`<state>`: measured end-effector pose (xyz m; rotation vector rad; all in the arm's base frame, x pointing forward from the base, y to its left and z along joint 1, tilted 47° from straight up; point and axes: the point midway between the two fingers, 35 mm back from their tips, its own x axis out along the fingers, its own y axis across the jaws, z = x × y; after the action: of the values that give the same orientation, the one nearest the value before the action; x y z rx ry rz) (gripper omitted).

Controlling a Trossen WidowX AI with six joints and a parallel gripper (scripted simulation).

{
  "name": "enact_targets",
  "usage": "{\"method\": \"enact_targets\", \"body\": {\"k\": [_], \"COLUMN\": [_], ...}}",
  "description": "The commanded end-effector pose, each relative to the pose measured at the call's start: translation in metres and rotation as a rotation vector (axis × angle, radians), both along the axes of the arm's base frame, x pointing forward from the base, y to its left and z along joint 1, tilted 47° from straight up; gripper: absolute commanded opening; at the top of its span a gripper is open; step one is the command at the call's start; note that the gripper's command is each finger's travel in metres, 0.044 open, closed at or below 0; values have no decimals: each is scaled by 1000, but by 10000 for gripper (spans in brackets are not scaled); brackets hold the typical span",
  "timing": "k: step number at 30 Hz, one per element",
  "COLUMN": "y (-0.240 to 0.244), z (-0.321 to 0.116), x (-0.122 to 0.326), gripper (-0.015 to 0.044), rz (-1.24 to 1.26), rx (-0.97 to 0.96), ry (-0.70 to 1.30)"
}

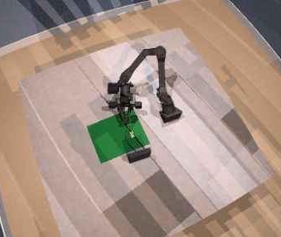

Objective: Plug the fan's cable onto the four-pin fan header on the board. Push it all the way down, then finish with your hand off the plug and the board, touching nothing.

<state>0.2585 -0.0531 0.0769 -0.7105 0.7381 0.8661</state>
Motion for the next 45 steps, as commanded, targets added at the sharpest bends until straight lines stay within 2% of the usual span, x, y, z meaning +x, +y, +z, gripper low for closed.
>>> {"method": "enact_targets", "body": {"k": [1, 45], "y": [-2, -32], "z": [-1, -24], "x": [-1, -8], "gripper": [0, 0], "rz": [-1, 0], "rx": [0, -1], "ry": [1, 1]}}
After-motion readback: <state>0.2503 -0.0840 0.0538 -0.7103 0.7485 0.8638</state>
